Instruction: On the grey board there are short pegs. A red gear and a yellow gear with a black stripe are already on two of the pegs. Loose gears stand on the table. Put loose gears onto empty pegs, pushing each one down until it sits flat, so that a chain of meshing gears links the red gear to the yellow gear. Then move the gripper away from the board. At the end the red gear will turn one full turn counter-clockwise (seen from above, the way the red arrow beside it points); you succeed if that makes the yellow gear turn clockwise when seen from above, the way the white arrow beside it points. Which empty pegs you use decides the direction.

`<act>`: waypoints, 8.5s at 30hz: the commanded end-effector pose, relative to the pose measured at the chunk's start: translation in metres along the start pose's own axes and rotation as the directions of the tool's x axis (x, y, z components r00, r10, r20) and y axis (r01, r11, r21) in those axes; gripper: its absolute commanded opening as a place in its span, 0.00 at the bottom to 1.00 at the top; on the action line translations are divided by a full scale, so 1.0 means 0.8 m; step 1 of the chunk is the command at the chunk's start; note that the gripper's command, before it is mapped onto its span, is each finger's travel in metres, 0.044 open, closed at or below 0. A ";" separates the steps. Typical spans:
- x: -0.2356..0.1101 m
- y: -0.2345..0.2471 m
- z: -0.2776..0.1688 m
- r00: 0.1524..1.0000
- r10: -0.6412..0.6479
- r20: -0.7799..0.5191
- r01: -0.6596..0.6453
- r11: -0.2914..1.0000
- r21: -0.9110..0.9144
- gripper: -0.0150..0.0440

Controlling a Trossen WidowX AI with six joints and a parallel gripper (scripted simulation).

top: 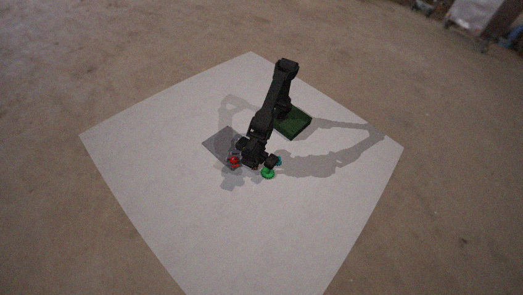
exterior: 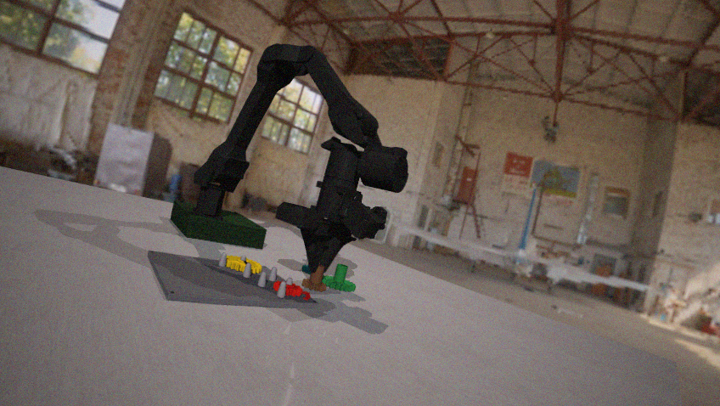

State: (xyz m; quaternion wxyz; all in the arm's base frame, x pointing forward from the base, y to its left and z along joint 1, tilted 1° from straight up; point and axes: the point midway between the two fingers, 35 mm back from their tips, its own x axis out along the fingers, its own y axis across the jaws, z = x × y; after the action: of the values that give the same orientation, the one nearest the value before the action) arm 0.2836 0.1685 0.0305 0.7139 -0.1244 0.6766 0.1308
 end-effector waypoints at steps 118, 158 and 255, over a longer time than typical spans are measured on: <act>-0.073 -0.152 0.018 1.000 -0.010 -0.001 0.010 1.000 0.001 0.25; -0.052 -0.153 0.017 1.000 -0.010 -0.001 0.009 0.976 -0.217 0.25; -0.063 0.051 -0.064 1.000 0.008 -0.007 -0.010 0.871 -0.491 1.00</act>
State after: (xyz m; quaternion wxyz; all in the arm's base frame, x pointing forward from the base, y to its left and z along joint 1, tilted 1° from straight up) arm 0.2549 0.1655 0.0822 0.6773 -0.2545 0.6384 0.2625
